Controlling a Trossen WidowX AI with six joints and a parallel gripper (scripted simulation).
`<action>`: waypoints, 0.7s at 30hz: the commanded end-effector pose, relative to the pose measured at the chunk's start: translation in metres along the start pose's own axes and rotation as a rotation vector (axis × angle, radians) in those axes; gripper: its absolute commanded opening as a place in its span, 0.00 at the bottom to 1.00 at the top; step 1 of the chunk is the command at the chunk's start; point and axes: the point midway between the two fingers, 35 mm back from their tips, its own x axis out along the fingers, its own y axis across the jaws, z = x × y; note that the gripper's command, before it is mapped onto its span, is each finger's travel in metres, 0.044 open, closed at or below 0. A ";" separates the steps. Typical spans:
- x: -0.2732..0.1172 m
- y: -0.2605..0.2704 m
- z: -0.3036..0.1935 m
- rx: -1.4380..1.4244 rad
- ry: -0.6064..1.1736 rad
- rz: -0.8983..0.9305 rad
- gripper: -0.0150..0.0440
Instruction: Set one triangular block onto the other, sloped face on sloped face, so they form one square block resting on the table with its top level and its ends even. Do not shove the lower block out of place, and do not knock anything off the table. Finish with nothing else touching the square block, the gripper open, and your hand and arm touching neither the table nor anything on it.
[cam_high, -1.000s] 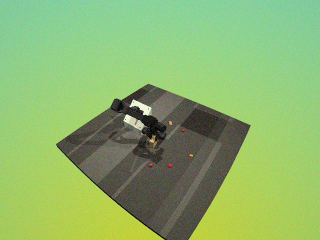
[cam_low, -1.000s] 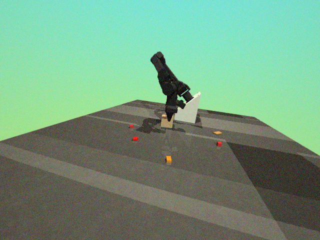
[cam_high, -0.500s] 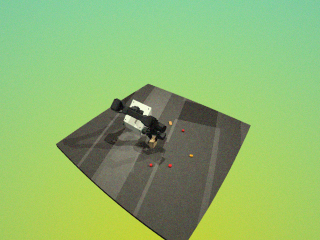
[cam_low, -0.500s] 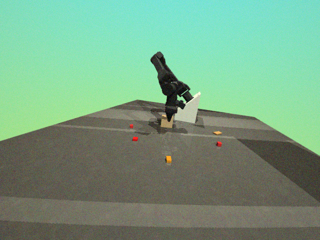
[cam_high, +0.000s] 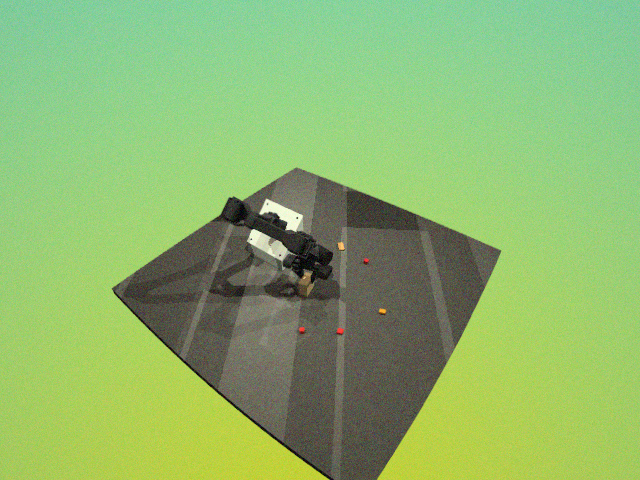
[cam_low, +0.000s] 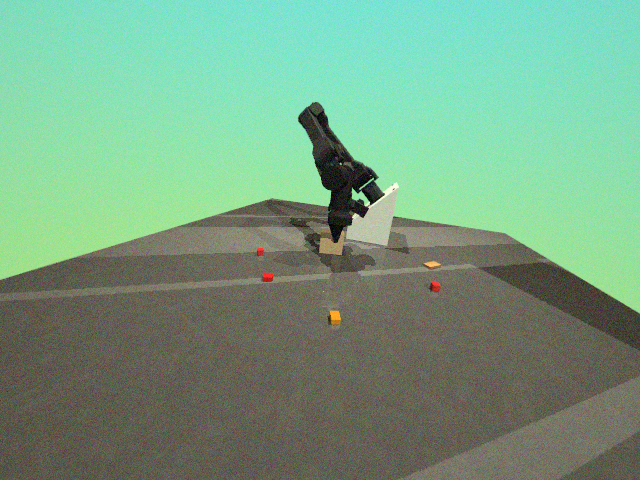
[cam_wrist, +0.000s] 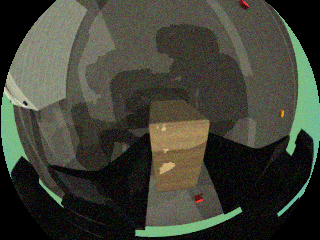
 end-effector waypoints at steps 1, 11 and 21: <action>0.000 0.000 0.000 0.000 0.000 0.000 0.74; 0.000 0.000 0.000 0.000 0.000 0.000 1.00; -0.074 -0.007 0.003 -0.001 -0.015 -0.004 1.00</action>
